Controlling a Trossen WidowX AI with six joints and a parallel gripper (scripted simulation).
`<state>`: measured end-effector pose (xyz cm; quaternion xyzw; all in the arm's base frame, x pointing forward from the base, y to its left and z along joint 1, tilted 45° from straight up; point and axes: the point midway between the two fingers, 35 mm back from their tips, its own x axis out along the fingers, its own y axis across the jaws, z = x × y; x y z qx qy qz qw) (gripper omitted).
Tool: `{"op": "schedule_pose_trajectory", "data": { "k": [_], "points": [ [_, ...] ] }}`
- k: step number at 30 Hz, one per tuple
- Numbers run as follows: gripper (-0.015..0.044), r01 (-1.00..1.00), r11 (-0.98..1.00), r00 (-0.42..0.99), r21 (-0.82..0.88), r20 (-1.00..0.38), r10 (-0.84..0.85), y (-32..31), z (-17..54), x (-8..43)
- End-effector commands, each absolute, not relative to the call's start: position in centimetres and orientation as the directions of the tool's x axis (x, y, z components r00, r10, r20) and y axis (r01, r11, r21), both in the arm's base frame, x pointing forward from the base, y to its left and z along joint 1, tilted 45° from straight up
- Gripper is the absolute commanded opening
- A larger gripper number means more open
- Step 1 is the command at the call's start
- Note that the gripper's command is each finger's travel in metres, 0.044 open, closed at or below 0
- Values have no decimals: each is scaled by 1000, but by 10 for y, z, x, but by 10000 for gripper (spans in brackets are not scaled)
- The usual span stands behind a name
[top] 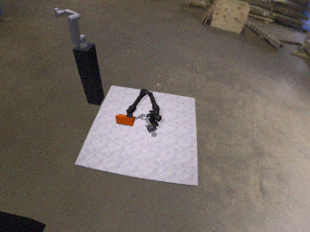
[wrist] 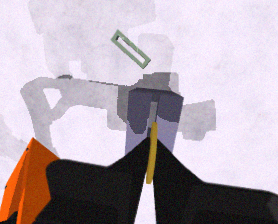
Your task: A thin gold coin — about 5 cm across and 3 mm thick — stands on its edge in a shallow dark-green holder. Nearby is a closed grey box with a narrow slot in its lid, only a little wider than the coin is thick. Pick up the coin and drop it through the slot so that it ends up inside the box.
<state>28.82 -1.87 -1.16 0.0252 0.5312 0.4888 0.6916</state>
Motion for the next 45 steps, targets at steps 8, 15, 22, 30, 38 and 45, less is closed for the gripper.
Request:
{"op": "schedule_pose_trajectory", "data": {
  "k": [8,15,22,30,38,45],
  "points": [
    [0,-645,522,-43,558,-708,705,-14,-16,287],
    [0,-646,521,-43,558,-708,705,-11,-18,287],
    [0,-646,521,-43,558,-708,705,-8,-21,287],
    [53,-648,521,-43,555,-711,702,-8,-22,287],
    [161,-648,521,-43,555,-711,702,-8,-22,287],
    [213,-648,522,-43,555,-711,702,-10,-20,287]
  ]
}}
